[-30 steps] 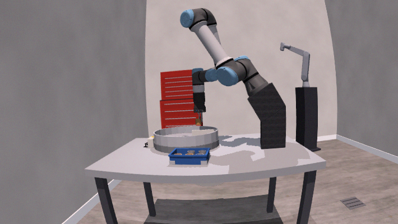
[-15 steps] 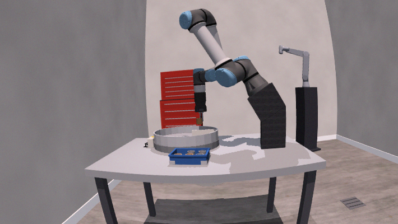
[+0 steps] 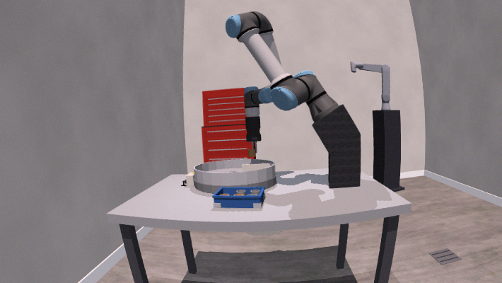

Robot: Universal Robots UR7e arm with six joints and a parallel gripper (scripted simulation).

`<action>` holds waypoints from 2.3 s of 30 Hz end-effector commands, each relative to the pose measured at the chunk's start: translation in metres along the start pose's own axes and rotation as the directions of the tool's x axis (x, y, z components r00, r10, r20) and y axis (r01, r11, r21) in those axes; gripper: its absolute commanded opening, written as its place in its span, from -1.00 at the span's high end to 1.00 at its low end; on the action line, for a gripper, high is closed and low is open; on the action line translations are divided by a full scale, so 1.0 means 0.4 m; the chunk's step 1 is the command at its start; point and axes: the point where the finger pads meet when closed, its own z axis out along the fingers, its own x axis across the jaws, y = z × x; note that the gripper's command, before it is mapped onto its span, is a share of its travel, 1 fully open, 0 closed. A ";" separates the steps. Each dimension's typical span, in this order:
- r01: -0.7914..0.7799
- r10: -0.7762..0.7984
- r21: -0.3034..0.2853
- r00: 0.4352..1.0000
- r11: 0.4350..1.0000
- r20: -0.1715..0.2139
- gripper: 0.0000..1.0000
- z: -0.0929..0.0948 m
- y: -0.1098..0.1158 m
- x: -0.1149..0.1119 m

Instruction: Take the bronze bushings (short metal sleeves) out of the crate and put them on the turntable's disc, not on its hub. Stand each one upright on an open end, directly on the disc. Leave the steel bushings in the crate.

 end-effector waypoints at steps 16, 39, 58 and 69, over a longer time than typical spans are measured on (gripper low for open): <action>0.002 -0.002 0.000 1.000 1.000 0.001 1.00 0.001 -0.007 -0.002; 0.002 -0.002 0.000 1.000 1.000 0.001 1.00 0.001 -0.007 -0.002; 0.004 -0.004 0.000 1.000 1.000 0.001 1.00 0.063 -0.007 -0.006; 0.002 -0.002 -0.001 1.000 1.000 0.001 1.00 0.065 -0.006 -0.005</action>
